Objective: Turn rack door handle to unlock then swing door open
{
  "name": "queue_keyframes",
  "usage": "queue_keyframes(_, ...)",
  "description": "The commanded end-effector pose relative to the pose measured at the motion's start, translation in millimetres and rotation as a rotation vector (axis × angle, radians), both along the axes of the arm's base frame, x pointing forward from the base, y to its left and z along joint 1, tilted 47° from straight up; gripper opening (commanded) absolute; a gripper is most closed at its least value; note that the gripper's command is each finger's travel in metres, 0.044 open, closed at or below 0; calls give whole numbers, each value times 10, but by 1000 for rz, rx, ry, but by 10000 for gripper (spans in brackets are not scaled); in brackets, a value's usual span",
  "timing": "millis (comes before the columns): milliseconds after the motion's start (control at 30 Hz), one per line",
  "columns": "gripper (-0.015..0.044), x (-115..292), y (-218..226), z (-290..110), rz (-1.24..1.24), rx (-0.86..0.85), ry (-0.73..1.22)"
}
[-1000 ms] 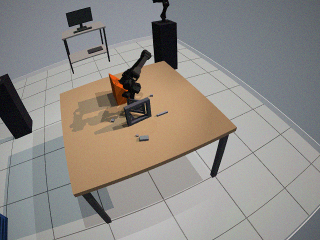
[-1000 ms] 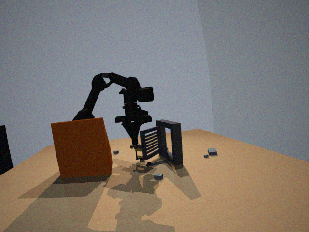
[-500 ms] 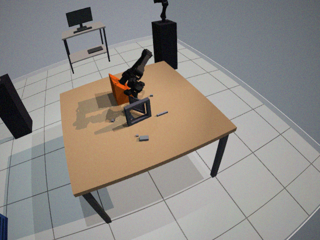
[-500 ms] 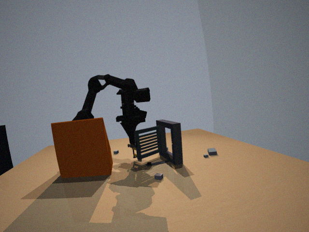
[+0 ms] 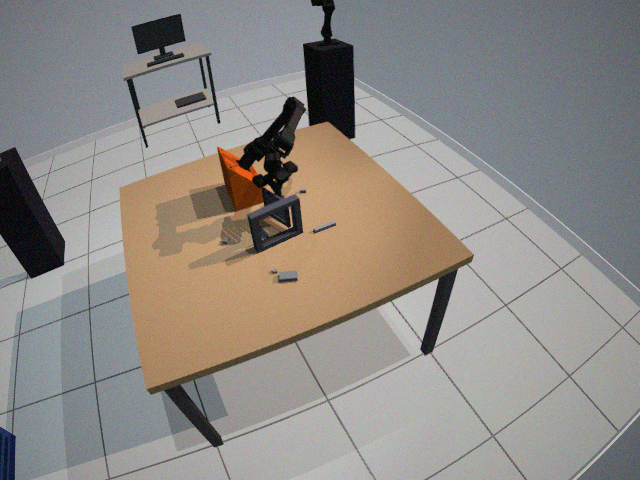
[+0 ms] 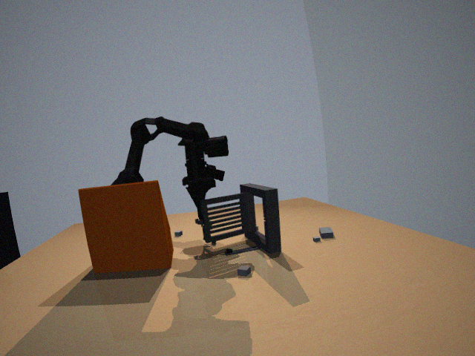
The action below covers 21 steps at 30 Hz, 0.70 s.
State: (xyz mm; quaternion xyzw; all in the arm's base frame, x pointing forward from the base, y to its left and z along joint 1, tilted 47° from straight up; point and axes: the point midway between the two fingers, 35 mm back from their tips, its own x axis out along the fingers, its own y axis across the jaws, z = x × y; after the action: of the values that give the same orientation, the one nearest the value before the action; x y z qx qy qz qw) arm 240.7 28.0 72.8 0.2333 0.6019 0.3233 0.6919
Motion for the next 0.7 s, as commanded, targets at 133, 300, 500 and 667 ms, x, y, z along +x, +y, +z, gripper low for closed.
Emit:
queue_keyframes(133, 16, 16, 102, 124, -87, 10, 84)
queue_keyframes(300, 16, 31, 164, 191, -133, 15, 134)
queue_keyframes(500, 16, 43, 216, 249, -172, 19, 175)
queue_keyframes(667, 16, 43, 216, 249, -172, 19, 175)
